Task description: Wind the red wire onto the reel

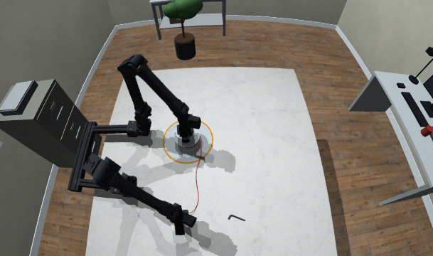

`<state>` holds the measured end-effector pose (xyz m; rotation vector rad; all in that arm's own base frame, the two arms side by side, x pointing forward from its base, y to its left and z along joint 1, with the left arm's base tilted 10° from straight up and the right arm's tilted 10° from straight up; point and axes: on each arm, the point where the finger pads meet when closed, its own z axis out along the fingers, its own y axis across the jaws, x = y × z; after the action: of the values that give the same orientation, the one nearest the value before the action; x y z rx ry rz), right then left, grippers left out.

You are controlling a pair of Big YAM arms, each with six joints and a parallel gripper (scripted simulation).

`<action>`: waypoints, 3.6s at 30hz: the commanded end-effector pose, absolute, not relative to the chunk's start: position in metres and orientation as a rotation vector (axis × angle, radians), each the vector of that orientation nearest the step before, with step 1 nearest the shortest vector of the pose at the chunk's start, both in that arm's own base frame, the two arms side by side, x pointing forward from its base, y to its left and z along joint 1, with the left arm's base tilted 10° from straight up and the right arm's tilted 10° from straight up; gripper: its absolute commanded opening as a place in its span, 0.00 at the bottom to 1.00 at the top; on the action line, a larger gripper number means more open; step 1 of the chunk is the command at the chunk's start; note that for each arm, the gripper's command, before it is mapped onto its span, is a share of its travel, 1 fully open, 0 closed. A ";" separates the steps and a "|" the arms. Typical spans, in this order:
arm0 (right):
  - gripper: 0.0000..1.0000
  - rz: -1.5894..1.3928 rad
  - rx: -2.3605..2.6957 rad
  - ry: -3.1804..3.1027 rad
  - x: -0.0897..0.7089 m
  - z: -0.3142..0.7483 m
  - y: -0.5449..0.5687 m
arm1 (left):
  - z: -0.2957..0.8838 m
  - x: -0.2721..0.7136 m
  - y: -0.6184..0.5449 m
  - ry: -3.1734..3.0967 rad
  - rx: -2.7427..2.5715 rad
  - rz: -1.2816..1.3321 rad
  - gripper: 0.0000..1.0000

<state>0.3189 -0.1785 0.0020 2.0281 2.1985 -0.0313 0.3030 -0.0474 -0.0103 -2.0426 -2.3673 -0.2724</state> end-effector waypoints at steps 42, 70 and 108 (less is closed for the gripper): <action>0.00 -0.021 2.030 2.166 0.336 0.005 -0.120 | -0.015 0.307 -0.043 -3.249 0.642 -0.128 0.52; 0.00 -0.016 2.069 2.129 0.336 0.008 -0.118 | -0.015 0.307 -0.043 -2.052 2.602 0.020 0.10; 0.00 -0.017 2.057 2.140 0.335 0.006 -0.116 | -0.015 0.308 -0.043 -3.261 -0.163 -0.265 0.00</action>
<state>0.3282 -0.1166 -0.0045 2.0767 2.1628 -0.0361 0.3018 -0.0385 -0.0159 0.3202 -3.2648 -0.2647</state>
